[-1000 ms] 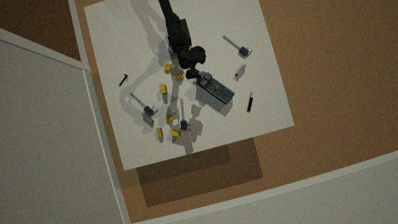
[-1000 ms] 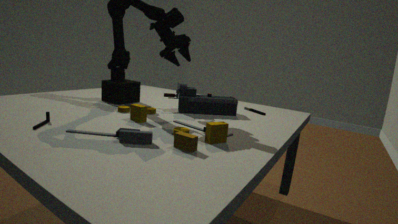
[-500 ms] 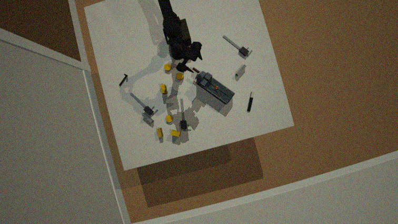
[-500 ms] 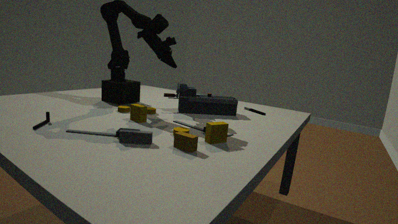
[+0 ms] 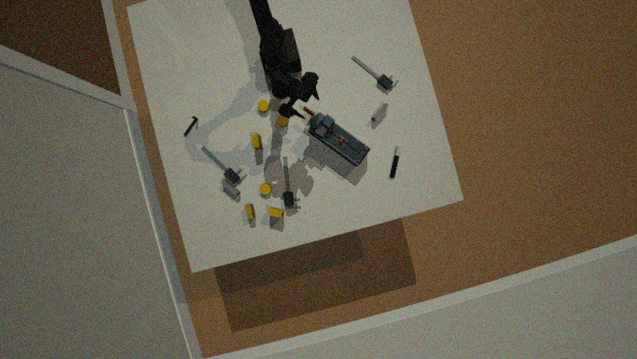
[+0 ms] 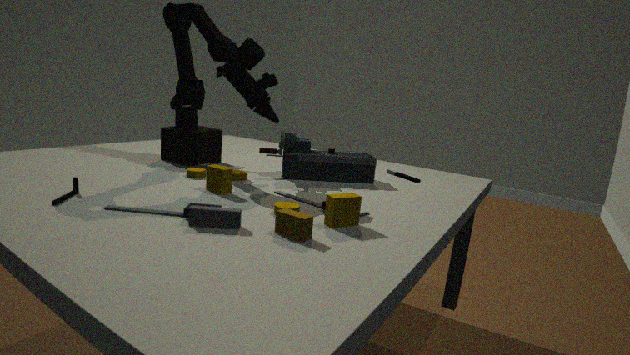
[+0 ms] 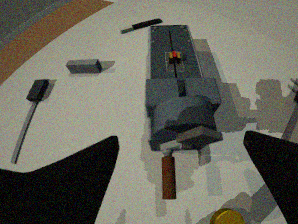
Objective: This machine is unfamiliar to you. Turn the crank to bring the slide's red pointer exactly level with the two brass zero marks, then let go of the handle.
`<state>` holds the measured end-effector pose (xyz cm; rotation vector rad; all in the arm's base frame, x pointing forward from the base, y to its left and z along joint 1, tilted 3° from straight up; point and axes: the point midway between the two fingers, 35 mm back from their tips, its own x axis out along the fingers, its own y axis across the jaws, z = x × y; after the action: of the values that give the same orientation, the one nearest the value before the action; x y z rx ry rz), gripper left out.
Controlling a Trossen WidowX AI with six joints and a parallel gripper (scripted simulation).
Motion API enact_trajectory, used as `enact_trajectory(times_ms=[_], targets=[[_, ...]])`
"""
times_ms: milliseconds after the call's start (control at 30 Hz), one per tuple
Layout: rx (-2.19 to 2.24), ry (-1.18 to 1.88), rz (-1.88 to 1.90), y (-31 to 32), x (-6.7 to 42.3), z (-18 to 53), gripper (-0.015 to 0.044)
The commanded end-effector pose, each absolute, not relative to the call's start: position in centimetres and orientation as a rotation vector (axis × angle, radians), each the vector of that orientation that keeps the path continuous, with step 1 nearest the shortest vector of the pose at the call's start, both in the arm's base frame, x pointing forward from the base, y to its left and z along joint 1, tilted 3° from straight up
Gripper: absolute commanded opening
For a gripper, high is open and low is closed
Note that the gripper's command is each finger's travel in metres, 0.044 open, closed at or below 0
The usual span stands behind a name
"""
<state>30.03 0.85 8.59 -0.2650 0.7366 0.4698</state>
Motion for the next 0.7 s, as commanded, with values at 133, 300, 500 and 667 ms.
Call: enact_trajectory(times_ms=[133, 300, 500, 667], targets=[[-0.255, 0.743, 0.475, 0.8, 29.7, 4.5, 0.0440], [-0.255, 0.743, 0.475, 0.8, 29.5, 3.3, 0.0440], [-0.255, 0.743, 0.475, 0.8, 29.6, 2.4, 0.0440], [-0.255, 0.743, 0.475, 0.7, 29.8, 1.6, 0.0440]])
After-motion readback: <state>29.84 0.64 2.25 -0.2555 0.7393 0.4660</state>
